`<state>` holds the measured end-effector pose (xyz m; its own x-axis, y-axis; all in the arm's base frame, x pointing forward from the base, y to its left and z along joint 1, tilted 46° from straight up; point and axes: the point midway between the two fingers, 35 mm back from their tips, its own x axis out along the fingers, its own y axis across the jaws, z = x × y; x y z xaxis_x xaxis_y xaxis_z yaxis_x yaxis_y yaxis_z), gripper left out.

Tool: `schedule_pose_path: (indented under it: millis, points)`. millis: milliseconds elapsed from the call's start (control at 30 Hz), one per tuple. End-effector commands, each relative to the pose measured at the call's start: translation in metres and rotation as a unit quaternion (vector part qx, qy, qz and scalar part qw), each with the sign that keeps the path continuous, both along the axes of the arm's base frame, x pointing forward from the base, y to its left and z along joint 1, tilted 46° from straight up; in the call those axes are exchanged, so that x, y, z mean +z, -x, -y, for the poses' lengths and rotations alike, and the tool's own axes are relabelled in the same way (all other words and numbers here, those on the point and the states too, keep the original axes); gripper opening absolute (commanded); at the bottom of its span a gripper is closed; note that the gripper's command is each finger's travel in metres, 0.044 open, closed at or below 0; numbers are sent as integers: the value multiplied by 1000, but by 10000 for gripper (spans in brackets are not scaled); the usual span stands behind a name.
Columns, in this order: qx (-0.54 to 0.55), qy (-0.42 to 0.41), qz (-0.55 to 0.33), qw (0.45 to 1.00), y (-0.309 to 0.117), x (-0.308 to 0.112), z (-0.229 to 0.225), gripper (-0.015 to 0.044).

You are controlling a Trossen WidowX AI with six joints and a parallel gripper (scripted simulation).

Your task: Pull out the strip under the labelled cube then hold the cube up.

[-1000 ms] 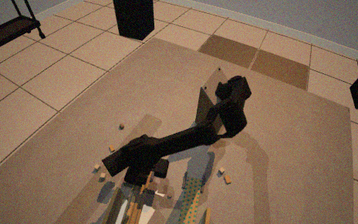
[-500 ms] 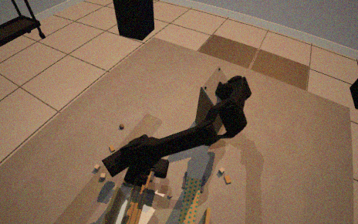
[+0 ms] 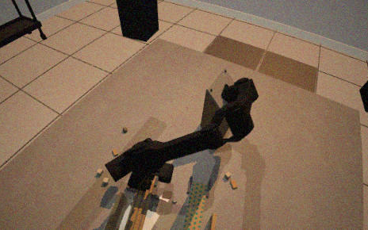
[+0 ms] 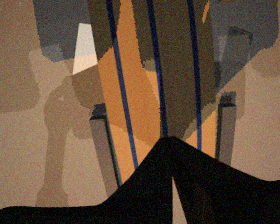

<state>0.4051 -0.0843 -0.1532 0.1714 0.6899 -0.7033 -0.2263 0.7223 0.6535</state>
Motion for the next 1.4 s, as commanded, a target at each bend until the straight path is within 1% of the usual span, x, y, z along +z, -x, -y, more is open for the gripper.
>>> schedule_pose_path:
  millis: [0, 1367]
  points:
    - [0, -2, 0, 1000, -1, -1, -3, 0]
    - [0, -2, 0, 1000, -3, -5, -4, 0]
